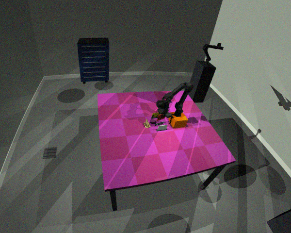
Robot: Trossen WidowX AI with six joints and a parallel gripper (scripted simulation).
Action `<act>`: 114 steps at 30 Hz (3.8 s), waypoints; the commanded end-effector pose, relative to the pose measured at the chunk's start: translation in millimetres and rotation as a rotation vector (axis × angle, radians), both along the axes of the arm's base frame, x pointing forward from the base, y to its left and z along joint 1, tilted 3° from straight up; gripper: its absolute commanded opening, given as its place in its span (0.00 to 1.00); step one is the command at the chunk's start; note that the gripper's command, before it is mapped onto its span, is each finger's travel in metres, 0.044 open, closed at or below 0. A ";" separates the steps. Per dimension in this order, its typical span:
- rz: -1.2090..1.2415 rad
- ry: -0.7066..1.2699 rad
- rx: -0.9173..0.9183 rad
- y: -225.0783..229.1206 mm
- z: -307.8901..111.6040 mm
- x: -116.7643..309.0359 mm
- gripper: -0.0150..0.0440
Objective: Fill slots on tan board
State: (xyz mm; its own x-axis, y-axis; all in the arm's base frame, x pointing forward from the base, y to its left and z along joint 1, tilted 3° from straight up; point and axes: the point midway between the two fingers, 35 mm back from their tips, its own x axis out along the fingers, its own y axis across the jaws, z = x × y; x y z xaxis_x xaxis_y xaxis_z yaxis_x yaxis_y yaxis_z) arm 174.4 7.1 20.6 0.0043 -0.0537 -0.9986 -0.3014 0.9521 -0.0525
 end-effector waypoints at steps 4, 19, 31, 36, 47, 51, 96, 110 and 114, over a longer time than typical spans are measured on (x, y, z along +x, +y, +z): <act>-0.007 -0.006 0.000 0.9 15.5 1.2 0.25; -0.020 -0.008 0.000 2.7 35.8 12.3 0.25; -0.055 -0.012 0.001 4.5 41.9 42.9 0.25; -0.070 -0.014 0.001 5.2 43.3 55.8 0.25; -0.105 -0.018 0.002 6.5 44.1 84.6 0.25; -0.120 -0.021 0.002 6.8 43.3 95.2 0.25; -0.171 -0.026 0.002 6.7 3.8 145.9 0.25; -0.171 -0.026 0.002 6.2 -6.2 146.1 0.25; -0.171 -0.026 0.002 6.0 -9.1 146.2 0.25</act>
State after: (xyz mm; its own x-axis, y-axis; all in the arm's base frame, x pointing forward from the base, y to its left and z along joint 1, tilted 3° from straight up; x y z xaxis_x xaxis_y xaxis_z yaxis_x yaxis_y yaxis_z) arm 320.5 13.4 13.7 0.0201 -0.0527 -0.9984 -0.1349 0.9893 -0.0550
